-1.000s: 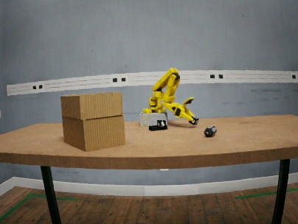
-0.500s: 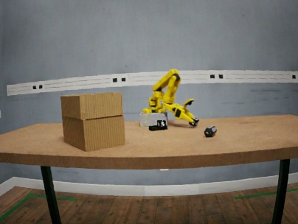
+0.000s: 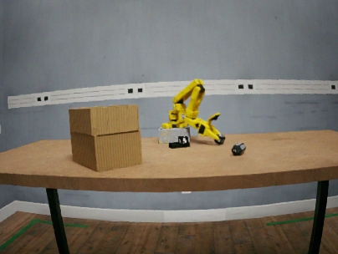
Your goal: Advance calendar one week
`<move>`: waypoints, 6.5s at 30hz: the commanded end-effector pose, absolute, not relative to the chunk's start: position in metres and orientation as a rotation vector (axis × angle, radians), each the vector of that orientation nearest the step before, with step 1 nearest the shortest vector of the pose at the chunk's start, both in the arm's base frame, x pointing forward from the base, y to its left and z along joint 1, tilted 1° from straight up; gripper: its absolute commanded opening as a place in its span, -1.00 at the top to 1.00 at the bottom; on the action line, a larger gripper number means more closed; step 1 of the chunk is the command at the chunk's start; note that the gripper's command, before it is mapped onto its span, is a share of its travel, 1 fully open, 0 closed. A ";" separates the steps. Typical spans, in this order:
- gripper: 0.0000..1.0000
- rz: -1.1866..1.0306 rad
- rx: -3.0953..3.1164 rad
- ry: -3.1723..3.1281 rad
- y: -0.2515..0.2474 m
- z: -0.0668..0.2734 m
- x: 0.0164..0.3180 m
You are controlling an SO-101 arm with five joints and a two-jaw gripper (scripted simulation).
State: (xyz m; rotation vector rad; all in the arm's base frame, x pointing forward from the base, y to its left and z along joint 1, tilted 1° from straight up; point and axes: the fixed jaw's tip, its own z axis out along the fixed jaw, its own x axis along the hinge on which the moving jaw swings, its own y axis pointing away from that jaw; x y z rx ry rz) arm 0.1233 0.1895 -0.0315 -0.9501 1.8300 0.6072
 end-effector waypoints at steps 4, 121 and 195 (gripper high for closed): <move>1.00 0.607 -0.930 1.832 0.188 -0.032 0.126; 0.29 0.866 -0.593 1.961 0.174 0.019 0.114; 0.30 0.780 -0.694 2.041 0.241 0.049 0.155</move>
